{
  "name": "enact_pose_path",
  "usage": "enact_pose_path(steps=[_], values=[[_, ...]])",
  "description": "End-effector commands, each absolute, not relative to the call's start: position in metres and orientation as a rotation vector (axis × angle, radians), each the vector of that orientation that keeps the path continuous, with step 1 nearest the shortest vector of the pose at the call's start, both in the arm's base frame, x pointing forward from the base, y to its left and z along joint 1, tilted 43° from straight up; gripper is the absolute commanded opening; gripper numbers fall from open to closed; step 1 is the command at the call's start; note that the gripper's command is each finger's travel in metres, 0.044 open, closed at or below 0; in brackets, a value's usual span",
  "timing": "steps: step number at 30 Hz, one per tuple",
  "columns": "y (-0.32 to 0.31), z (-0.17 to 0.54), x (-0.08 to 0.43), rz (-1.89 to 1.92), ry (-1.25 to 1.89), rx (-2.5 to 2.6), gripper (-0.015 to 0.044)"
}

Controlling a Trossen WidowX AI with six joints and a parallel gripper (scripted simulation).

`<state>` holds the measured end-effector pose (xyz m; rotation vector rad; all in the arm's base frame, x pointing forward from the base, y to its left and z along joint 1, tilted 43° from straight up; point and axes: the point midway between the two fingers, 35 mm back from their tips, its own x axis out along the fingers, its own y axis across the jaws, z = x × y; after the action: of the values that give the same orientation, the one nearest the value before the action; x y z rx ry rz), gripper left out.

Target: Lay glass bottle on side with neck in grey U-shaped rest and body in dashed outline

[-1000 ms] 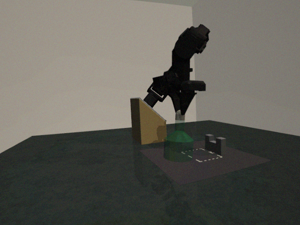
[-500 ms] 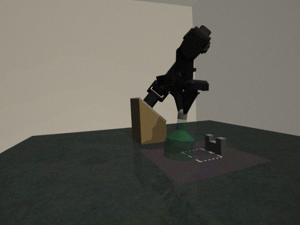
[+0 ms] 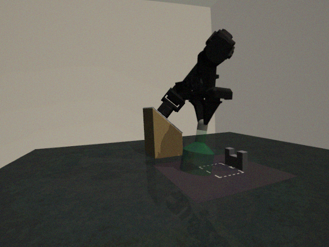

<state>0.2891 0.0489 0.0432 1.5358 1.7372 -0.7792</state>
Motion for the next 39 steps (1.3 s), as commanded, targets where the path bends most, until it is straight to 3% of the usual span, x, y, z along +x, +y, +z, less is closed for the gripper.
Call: enact_pose_path(steps=[1,39], values=[[0.056,0.050,0.288,-0.771,1.742,1.541,0.0123],[0.075,0.066,0.286,-0.845,1.694,1.502,0.0123]])
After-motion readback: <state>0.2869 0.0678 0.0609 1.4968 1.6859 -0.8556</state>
